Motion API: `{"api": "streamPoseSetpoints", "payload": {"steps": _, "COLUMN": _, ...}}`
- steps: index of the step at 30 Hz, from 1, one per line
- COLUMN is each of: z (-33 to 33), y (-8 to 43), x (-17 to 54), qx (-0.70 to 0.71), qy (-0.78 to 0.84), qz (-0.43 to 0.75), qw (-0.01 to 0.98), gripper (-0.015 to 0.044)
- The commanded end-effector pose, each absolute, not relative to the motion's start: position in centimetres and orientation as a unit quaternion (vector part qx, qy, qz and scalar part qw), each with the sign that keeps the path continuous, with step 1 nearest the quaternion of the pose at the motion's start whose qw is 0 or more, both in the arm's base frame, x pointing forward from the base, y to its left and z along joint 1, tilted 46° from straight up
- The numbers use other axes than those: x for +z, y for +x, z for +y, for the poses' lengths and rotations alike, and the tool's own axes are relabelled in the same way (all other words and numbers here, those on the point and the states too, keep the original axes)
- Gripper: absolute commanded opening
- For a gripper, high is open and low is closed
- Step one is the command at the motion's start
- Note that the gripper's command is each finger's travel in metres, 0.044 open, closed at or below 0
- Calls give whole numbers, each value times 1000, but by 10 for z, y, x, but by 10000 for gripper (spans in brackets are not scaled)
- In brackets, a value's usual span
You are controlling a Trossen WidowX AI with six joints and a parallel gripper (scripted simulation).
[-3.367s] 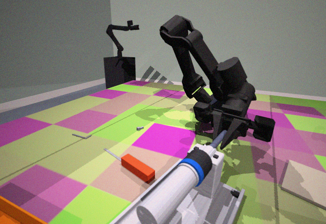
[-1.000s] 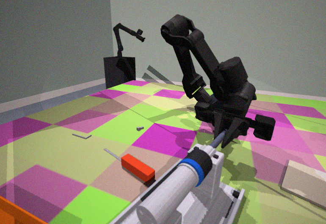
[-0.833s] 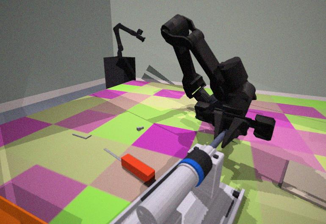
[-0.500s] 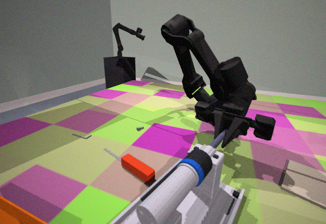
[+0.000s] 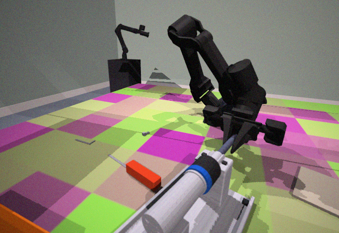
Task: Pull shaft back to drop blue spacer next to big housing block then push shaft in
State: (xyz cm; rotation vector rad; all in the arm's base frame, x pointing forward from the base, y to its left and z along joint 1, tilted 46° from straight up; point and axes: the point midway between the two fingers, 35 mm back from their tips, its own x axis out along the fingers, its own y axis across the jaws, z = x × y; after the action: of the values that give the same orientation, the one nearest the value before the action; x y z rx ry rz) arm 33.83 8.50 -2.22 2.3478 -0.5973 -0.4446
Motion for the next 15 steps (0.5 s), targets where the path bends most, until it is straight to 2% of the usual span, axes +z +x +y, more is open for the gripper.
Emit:
{"api": "streamPoseSetpoints", "payload": {"steps": 1, "z": 85, "y": 337, "x": -22, "qx": -170, "qy": 899, "qz": -230, "qw": 331, "gripper": 0}}
{"api": "streamPoseSetpoints", "payload": {"steps": 15, "z": 85, "y": 336, "x": -23, "qx": -170, "qy": 899, "qz": -230, "qw": 331, "gripper": 0}}
